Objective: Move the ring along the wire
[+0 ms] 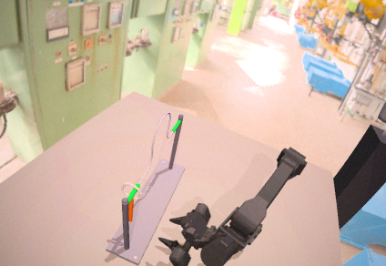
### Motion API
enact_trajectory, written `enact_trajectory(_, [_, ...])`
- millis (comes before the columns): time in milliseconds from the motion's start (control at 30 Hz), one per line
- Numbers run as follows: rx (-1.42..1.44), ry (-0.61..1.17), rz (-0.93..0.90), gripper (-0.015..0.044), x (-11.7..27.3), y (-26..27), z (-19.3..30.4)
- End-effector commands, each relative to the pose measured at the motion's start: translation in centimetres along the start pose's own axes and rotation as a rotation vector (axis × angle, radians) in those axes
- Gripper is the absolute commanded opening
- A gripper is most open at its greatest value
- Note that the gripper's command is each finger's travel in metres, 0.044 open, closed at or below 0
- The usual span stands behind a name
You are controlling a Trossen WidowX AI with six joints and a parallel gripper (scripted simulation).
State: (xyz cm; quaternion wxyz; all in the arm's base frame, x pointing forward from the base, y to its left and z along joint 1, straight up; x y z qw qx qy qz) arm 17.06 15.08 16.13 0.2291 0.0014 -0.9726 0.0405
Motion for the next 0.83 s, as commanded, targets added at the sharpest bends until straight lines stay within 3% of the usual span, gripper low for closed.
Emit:
enact_trajectory(0, [-0.005,-0.013,-0.002,0.0423,1.18,-0.20,-0.33])
enact_trajectory(800, [-0.005,-0.013,-0.002,0.0440,1.18,-0.20,-0.33])
Point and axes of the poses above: the point midway between the two fingers, 35 mm back from their tips, its own x axis back along the fingers, its own y axis across the jaws, z = x × y, the point moved 2 cm from there along x, back along the fingers, and after that the axes turned 2 degrees about x, right-handed, at the moved point
